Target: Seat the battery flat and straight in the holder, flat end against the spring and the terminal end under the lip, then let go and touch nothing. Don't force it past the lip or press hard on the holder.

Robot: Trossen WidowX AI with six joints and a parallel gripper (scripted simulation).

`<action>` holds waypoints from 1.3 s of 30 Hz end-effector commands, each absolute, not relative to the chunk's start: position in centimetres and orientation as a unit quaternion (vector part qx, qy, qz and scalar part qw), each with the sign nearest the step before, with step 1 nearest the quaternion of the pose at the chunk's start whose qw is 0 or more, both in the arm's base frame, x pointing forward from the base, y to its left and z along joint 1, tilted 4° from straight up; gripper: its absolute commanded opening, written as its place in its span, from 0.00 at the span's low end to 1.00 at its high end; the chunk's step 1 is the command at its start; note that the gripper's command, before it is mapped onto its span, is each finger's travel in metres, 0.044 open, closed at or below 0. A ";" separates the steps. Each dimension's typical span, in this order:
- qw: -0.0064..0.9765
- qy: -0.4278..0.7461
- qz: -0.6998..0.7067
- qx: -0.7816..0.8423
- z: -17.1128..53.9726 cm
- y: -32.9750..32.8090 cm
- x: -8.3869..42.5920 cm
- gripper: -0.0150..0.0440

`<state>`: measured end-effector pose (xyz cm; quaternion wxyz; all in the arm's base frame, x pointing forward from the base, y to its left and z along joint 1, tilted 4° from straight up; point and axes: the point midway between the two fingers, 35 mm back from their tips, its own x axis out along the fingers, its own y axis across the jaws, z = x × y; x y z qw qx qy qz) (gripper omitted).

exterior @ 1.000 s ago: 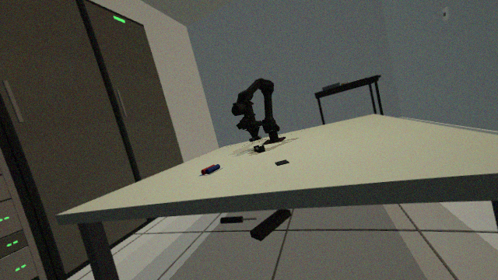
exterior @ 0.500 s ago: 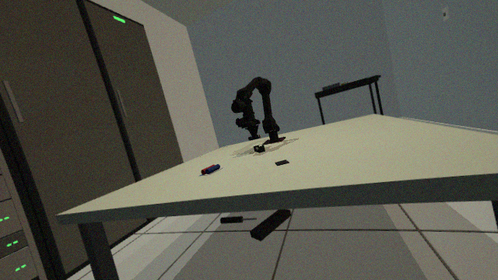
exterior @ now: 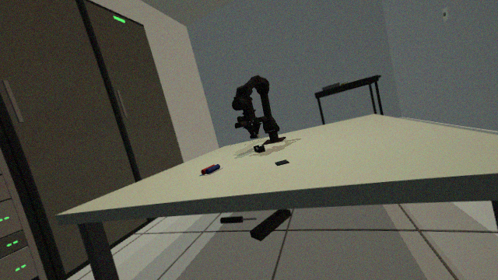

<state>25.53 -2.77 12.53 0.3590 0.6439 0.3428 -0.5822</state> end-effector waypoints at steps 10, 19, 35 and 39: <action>0.217 0.215 -0.640 0.705 13.2 -1.4 27.5 0.36; 0.207 0.220 -0.620 0.724 12.2 -1.3 27.7 0.36; 0.190 0.248 -0.545 0.778 9.3 -1.1 28.2 0.36; 0.187 0.250 -0.540 0.782 9.2 -1.1 28.2 0.36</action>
